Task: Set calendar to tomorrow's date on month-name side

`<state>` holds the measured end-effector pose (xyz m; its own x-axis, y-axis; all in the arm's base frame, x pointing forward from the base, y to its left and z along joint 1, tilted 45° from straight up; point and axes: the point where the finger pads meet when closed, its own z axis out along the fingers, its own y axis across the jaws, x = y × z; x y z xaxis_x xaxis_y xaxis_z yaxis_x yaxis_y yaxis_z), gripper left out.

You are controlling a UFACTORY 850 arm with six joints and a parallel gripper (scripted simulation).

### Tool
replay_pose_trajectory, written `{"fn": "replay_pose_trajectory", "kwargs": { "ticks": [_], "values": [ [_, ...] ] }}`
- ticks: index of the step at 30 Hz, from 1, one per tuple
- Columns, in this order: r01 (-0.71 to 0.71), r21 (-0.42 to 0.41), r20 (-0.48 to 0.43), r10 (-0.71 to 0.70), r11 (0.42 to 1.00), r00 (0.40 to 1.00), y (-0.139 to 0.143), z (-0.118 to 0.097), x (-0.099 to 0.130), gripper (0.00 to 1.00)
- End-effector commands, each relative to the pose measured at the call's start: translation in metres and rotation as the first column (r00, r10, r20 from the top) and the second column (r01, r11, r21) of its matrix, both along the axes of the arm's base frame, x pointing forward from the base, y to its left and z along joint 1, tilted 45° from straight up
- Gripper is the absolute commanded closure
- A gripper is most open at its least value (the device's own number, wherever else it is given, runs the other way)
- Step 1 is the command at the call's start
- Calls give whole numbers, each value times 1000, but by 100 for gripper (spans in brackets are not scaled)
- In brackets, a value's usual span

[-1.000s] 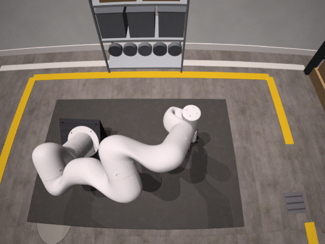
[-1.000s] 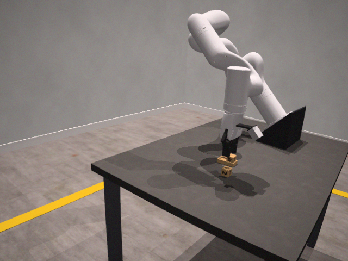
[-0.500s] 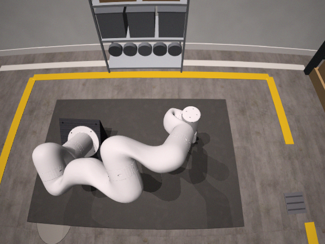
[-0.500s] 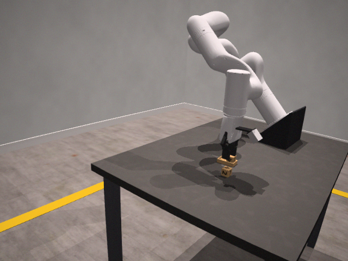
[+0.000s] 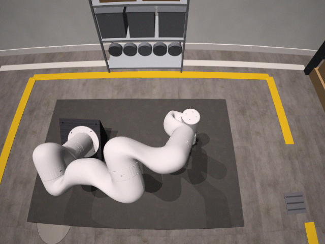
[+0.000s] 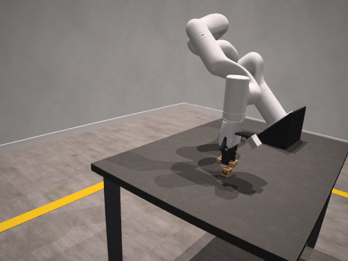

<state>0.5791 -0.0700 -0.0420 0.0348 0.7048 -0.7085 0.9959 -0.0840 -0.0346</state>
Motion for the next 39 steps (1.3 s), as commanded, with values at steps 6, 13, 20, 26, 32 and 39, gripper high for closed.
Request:
{"fn": "replay_pose_trajectory", "kwargs": {
  "ticks": [6, 13, 20, 26, 32, 39],
  "values": [
    [-1, 0, 1, 1, 1000, 1000, -8, -8, 0, 51],
    [-1, 0, 1, 1, 1000, 1000, -11, -11, 0, 51],
    [-1, 0, 1, 1, 1000, 1000, -13, -13, 0, 51],
    [-1, 0, 1, 1, 1000, 1000, -13, -13, 0, 51],
    [-1, 0, 1, 1, 1000, 1000, -13, -13, 0, 51],
    [-1, 0, 1, 1, 1000, 1000, -13, -13, 0, 51]
  ]
}}
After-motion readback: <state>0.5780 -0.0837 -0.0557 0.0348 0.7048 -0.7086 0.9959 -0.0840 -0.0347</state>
